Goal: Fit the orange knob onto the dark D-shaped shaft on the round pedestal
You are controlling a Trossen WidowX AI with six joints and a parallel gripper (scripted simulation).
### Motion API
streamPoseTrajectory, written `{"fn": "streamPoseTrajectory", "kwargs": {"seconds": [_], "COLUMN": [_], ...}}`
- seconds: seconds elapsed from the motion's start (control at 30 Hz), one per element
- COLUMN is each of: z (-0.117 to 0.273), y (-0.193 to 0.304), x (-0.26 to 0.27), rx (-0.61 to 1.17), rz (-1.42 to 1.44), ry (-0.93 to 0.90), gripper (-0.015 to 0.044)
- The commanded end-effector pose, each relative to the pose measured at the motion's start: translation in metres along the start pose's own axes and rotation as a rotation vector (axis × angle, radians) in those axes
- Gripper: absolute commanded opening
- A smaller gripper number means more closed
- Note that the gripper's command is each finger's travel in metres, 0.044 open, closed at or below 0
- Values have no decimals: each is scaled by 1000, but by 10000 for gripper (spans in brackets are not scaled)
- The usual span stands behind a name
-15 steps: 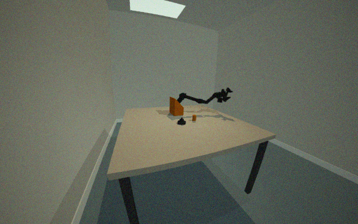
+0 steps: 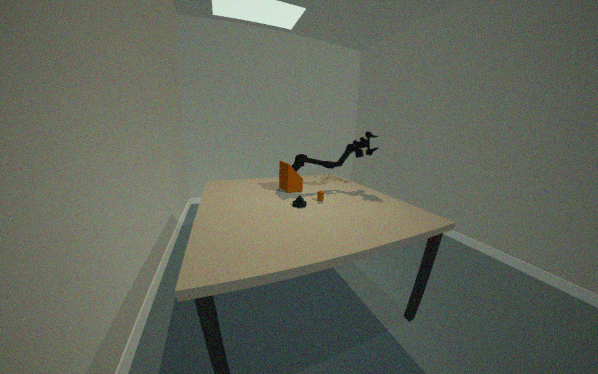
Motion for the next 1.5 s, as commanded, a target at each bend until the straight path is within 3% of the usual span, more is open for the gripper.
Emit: {"fn": "streamPoseTrajectory", "kwargs": {"seconds": [0.0,0.27,0.5,0.7,1.17,1.47], "z": [12,35,37,26,-18,-63], "y": [-4,-33,-93,-147,-258,-380], "x": [41,144,226,263,282,247], "rx": [42,108,116,82,-88,-455], "rz": [-204,-770,-1329,-1721,-2346,-2932], "ry": [-32,-50,-63,-50,-110,-399], "gripper": [440,440,440,440,440,440]}}
Point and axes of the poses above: the point midway between the two fingers, 35 mm back from their tips, its own z axis back along the fingers, its own x axis across the jaws, y = z × x, the point moved 8 cm from there along z, back along the fingers, and after that the axes turned 13 degrees about -z, right-handed, at the moved point
